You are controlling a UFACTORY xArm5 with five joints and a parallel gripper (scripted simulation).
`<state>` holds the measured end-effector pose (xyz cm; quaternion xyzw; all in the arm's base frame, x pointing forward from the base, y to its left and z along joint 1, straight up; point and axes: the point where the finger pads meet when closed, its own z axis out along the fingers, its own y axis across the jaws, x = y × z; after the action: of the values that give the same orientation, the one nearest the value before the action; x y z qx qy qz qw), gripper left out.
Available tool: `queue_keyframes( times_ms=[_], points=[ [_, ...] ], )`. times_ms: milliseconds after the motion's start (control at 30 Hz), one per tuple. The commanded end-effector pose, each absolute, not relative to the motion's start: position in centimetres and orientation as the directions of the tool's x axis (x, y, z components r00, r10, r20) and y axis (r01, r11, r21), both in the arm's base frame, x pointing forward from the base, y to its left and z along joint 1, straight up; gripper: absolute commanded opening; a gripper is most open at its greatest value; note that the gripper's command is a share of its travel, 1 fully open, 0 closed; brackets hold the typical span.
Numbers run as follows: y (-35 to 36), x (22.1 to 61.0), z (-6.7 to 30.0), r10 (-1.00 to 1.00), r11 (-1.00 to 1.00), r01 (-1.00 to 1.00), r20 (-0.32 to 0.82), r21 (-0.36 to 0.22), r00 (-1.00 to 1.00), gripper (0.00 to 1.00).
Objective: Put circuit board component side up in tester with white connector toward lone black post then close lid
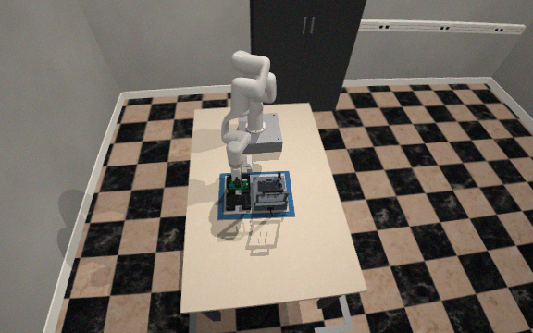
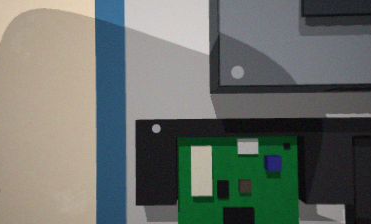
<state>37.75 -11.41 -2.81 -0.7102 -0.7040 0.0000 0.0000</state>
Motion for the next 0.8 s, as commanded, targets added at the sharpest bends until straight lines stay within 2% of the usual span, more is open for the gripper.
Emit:
queue_keyframes(
  times_ms=[0, 767],
  points=[
    [-11.5, 37.9, -3.3, 1.0, -0.009, 1.0, -0.001, 0.003, 0.009, 1.0],
    [-11.5, 37.9, -5.0, 1.0, -0.009, 1.0, -0.001, 0.003, 0.009, 1.0]
  ],
)
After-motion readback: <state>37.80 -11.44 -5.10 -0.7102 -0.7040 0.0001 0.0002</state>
